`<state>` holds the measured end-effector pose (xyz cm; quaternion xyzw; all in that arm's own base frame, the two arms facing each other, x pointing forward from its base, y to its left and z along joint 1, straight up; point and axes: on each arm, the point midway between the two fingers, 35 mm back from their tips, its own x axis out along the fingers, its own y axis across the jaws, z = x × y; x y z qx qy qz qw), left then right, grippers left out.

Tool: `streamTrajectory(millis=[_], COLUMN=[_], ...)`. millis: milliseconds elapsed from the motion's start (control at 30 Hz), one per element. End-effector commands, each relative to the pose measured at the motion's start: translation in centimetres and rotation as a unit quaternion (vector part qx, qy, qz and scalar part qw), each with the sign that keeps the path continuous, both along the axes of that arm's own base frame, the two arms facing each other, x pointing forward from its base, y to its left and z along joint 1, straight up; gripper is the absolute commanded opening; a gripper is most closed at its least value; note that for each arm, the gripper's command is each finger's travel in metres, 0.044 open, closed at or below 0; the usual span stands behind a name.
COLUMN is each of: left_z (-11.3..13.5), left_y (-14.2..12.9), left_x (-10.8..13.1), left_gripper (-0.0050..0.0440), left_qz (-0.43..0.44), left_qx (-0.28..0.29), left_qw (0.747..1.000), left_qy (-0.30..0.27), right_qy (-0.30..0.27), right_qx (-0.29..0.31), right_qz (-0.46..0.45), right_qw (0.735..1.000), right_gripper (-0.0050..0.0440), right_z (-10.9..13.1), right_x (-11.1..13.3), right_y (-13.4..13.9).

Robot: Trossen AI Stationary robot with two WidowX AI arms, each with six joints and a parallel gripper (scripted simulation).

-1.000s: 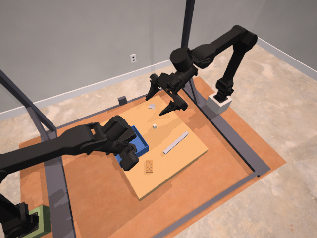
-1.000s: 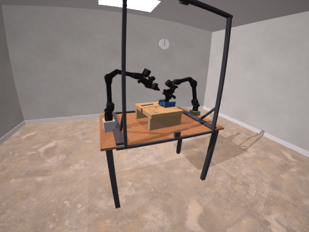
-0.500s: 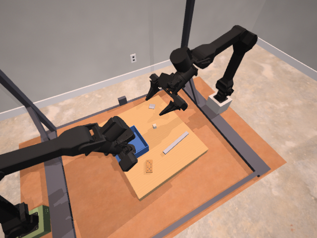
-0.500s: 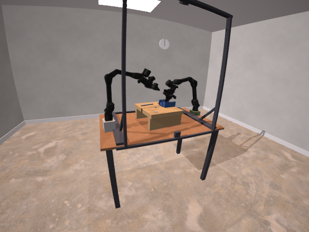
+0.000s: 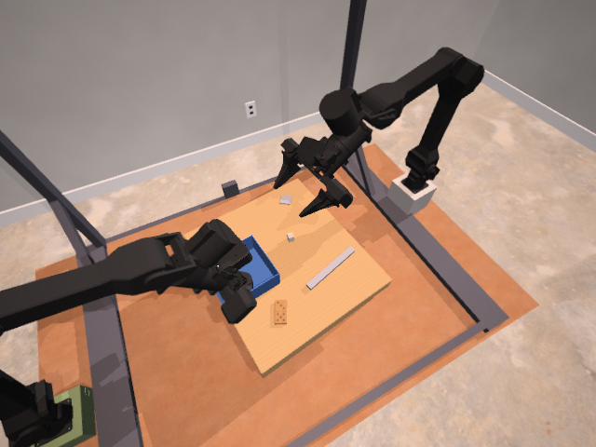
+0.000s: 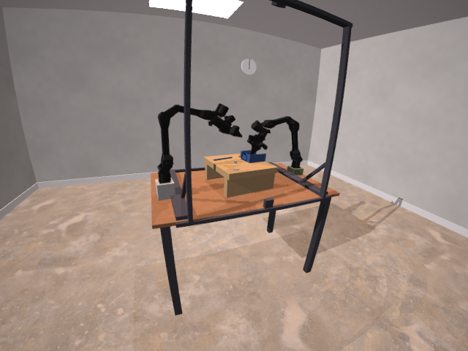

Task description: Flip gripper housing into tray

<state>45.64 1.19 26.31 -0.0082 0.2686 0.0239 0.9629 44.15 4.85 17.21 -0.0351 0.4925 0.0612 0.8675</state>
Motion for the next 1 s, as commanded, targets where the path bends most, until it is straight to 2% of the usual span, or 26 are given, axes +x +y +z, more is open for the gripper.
streamTrajectory(millis=[0, 967], left_z=[1.01, 1.01], left_y=[-0.03, -0.03], left_x=[-0.21, -0.21], left_gripper=[0.044, 0.044], left_qz=[-0.003, -0.003], left_qx=[0.002, 0.002], left_qw=[1.0, 1.0], left_qy=[-0.011, -0.011], right_qy=[-0.01, -0.01], right_qx=[0.001, 0.001], right_qz=[0.002, 0.002], right_qw=[1.0, 1.0], right_gripper=[0.0, 0.0], right_z=[0.88, 0.83], right_x=[-0.35, -1.28], right_y=[-0.03, -0.17])
